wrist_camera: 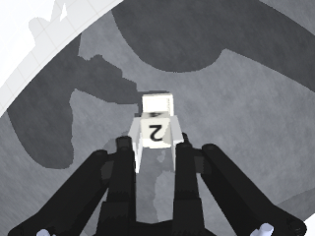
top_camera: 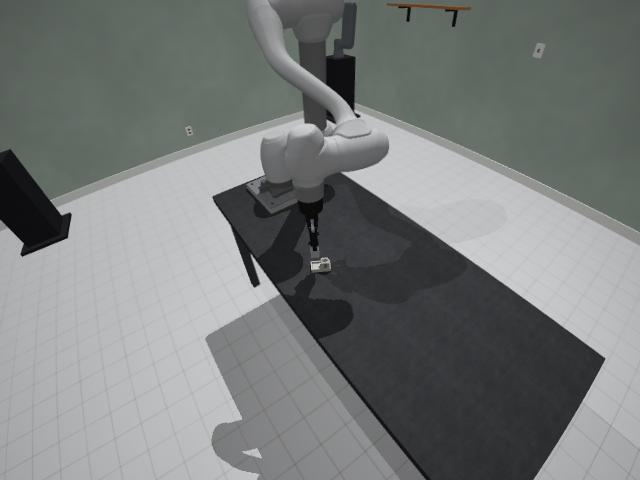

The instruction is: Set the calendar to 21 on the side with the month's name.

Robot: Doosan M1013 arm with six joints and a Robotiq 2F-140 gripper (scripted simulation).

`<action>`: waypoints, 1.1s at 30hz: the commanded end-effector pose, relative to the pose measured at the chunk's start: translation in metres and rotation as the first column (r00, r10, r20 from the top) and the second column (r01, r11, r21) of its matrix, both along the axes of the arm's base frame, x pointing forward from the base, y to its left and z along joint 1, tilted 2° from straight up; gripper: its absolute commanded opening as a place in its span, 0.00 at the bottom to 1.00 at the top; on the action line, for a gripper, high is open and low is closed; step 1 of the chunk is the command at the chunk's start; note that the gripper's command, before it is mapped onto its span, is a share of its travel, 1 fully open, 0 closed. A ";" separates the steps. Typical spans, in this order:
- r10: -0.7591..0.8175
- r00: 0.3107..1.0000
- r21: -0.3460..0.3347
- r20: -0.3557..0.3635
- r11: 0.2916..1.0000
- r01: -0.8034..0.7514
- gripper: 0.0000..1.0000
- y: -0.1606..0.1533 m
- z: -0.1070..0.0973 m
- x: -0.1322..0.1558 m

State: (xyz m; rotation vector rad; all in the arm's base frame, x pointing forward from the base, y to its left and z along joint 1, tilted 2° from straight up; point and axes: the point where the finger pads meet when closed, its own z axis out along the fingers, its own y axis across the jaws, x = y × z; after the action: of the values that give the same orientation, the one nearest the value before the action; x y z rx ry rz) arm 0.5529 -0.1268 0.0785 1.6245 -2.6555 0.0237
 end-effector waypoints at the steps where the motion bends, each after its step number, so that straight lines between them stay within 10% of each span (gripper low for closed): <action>1: 0.002 1.000 -0.002 -0.008 1.000 -0.002 0.24 -0.004 -0.017 -0.005; 33: 0.002 1.000 -0.002 -0.008 1.000 -0.002 0.24 -0.004 -0.035 -0.005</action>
State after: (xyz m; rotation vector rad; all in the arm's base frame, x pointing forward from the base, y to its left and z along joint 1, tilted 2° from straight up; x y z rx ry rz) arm 0.5525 -0.1279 0.0475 1.6258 -2.6545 0.0231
